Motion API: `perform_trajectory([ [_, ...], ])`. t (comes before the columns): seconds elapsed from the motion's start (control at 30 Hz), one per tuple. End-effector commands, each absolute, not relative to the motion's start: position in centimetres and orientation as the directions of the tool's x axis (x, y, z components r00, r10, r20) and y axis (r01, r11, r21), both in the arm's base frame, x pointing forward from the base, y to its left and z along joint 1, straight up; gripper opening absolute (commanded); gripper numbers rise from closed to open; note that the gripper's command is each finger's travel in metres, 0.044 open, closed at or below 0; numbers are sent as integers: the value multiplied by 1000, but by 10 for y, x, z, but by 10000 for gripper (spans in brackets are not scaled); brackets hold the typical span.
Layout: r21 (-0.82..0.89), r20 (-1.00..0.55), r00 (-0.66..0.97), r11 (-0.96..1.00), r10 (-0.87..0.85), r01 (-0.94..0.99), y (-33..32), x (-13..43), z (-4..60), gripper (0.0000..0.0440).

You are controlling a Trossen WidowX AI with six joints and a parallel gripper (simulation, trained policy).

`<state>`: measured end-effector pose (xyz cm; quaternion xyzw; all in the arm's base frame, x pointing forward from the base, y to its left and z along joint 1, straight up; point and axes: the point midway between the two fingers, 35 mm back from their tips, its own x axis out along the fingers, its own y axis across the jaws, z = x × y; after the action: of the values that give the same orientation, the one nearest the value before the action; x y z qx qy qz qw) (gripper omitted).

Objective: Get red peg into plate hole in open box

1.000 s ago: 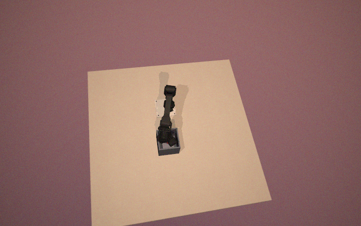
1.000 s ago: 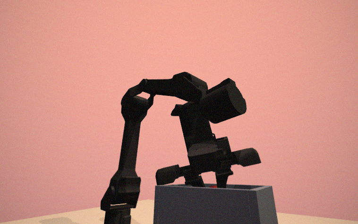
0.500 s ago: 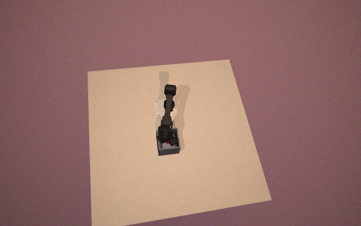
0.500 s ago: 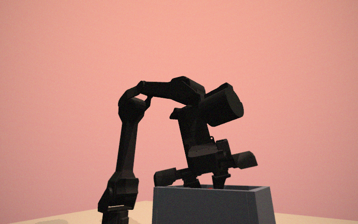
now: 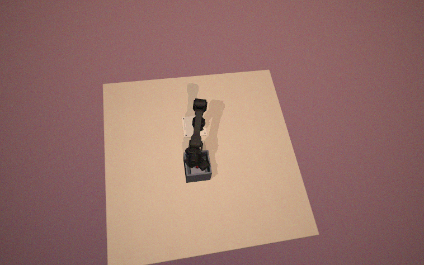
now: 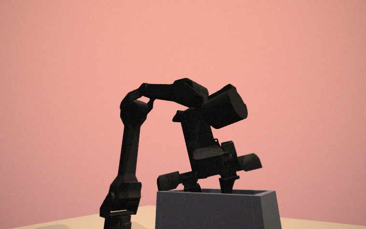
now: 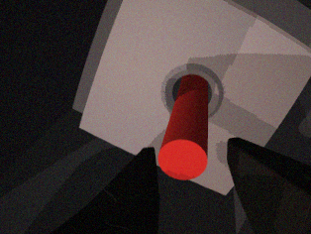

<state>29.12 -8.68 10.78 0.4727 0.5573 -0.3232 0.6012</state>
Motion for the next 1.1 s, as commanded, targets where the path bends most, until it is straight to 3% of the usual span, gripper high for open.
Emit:
perform_trajectory([
  [0.0, 86, -976, 7, 357, 218, 930, -84, 271, 57, 143],
  [1.07, 362, -915, 262, 339, 306, 868, -111, 329, 102, 164],
])
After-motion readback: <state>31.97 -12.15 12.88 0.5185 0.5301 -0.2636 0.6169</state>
